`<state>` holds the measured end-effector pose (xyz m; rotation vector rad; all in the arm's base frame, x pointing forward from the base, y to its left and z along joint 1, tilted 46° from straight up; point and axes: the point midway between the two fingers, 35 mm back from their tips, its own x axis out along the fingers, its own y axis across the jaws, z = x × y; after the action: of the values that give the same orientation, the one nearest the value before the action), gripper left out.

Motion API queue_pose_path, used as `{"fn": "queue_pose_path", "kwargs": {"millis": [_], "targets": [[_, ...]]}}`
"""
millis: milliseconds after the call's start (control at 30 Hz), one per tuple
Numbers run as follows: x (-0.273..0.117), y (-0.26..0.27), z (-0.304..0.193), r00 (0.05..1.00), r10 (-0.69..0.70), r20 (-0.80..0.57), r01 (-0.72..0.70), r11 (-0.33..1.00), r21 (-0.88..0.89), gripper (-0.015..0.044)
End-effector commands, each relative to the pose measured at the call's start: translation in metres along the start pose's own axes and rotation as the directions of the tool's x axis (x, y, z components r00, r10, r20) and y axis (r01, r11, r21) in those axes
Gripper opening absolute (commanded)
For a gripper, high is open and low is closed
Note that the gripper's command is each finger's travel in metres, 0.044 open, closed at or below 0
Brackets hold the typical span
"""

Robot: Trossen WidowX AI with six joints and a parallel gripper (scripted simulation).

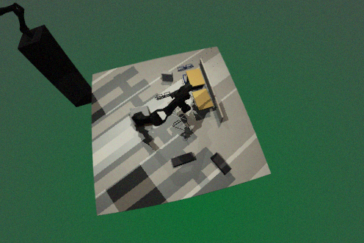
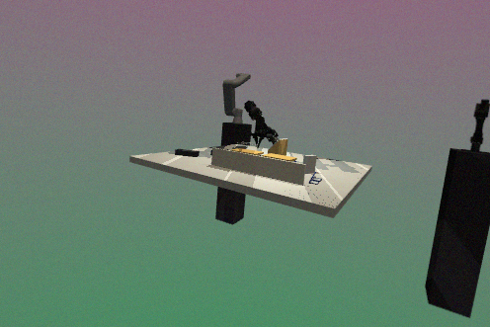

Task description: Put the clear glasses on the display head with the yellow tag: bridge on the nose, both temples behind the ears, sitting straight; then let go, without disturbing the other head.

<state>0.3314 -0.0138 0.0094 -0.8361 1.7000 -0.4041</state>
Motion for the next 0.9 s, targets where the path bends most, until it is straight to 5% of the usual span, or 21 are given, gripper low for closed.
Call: {"fn": "queue_pose_path", "kwargs": {"millis": [0,667,867], "targets": [[-0.009,0.000,0.000,1.000,0.002,0.000,-0.002,1.000,0.009,0.0000],[-0.009,-0.135,-0.040,1.000,-0.002,-0.001,0.002,1.000,0.009,0.0000],[-0.009,-0.140,-0.043,1.000,-0.003,-0.002,0.003,1.000,0.009,0.0000]]}}
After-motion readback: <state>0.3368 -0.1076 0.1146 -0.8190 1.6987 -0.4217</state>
